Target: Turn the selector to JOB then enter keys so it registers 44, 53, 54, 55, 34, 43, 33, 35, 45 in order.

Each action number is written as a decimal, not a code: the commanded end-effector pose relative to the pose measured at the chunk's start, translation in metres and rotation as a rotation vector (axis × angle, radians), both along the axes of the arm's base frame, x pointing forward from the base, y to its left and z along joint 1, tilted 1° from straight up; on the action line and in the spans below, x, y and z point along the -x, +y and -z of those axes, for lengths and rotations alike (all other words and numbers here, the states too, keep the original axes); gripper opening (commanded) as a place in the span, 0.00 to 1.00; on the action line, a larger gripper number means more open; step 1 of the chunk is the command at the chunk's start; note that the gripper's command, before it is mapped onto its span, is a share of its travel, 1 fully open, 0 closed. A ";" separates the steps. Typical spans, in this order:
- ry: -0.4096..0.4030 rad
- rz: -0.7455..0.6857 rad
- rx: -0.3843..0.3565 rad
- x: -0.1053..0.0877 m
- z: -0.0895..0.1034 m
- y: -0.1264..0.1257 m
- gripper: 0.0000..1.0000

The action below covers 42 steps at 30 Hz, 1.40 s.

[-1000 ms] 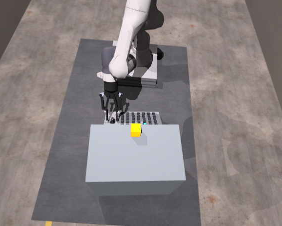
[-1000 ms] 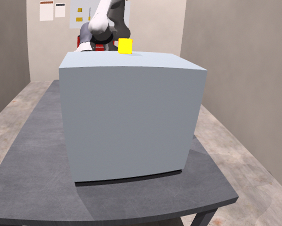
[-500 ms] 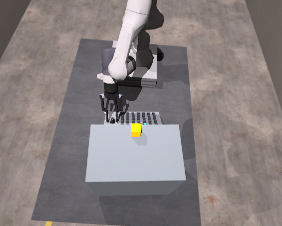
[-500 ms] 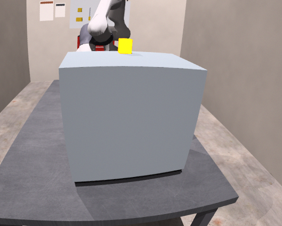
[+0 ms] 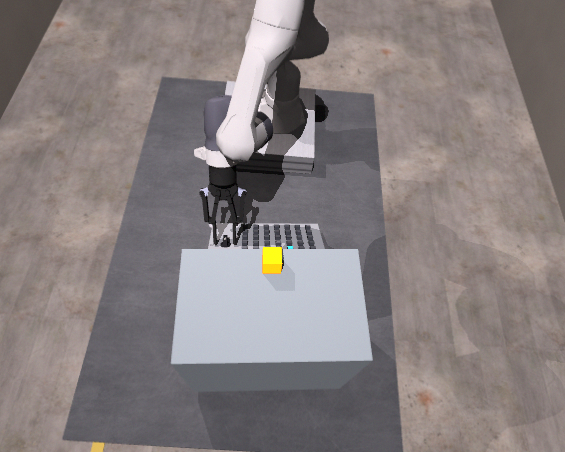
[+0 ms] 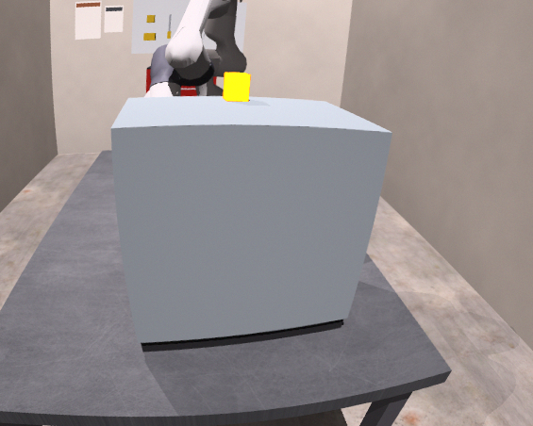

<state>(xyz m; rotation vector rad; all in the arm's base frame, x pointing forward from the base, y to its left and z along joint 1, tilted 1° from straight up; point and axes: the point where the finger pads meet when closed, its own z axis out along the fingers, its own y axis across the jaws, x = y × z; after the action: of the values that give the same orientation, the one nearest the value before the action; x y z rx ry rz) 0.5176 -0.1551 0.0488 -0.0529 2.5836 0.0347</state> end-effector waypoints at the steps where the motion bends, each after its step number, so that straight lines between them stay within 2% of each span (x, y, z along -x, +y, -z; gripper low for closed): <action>1: -0.003 -0.008 0.002 -0.001 0.000 0.002 0.40; 23: -0.003 -0.008 0.002 -0.001 0.000 0.002 0.40; 24: -0.003 -0.008 0.002 -0.001 0.000 0.002 0.10; 42: -0.003 -0.008 0.002 -0.001 0.000 0.002 0.10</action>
<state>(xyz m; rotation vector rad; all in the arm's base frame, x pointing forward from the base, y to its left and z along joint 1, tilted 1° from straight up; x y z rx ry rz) 0.5178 -0.1538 0.0488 -0.0636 2.5827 0.0346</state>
